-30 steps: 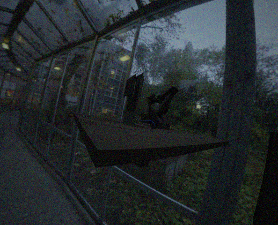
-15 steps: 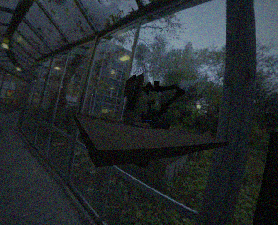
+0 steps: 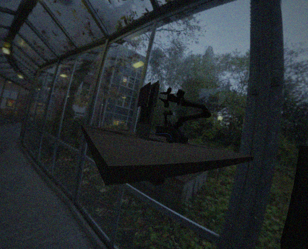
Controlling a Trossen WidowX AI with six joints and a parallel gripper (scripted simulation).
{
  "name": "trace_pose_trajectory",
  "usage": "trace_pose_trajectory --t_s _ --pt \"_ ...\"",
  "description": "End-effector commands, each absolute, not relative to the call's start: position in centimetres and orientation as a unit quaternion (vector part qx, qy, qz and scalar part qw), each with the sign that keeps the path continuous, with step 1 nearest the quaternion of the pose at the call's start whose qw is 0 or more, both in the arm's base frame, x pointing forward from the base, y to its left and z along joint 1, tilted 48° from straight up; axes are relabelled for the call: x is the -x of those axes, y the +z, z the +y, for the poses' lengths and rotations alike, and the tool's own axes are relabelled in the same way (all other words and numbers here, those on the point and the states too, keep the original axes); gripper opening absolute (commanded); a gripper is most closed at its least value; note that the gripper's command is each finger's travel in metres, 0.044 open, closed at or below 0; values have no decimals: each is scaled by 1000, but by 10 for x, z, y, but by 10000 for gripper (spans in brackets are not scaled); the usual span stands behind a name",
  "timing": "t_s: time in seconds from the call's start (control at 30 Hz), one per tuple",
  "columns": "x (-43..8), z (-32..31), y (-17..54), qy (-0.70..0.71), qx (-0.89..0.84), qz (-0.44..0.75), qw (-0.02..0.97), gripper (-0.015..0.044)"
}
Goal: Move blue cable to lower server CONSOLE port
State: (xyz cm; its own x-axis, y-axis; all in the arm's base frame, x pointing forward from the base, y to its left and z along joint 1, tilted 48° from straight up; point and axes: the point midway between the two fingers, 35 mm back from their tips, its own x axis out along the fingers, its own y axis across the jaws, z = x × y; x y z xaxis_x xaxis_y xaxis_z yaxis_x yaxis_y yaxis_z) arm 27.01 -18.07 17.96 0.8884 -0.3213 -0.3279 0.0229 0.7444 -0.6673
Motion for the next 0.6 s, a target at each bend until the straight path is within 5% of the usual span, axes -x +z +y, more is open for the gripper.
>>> trace_pose_trajectory --t_s 0.0,0.17,0.57 --pt "-281 -181 175 -92 349 220 906 239" --pt "-325 -186 168 -93 349 218 907 239" --pt "-337 -189 167 -93 349 218 907 239"
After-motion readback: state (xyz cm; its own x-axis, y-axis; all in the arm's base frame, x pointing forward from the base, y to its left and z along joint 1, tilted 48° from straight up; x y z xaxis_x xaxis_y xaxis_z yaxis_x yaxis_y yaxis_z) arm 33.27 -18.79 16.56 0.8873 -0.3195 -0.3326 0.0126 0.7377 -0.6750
